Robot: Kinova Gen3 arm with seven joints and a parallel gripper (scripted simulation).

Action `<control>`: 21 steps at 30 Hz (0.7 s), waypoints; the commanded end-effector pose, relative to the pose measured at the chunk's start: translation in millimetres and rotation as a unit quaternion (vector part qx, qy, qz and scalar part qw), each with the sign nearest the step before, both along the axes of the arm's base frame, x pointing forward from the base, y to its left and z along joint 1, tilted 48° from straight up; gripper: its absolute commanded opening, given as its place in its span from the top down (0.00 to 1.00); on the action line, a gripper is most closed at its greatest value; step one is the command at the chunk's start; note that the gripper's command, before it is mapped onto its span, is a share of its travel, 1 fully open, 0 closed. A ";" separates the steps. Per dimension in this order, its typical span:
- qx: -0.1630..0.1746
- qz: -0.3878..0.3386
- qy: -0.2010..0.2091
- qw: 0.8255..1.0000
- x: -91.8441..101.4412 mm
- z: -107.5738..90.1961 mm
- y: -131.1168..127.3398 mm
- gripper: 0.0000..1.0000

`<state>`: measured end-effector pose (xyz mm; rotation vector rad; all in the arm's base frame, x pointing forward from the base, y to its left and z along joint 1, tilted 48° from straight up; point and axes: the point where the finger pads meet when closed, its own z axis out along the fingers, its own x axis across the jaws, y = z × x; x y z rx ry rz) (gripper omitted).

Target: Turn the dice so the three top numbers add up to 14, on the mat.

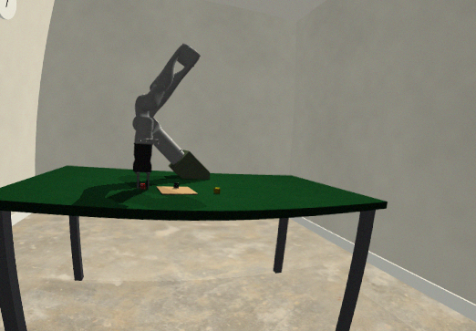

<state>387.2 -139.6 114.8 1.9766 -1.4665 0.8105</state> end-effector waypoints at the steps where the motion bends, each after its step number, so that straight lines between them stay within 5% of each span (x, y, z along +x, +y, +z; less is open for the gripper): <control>1: 0.000 0.001 0.000 1.000 0.3 0.2 0.4 0.30; 9: 0.000 0.001 0.000 1.000 0.3 0.2 0.4 0.30; 10: 0.000 0.001 0.000 1.000 0.3 0.2 0.4 0.60; 21: 0.000 0.001 0.000 1.000 0.3 0.2 0.4 0.60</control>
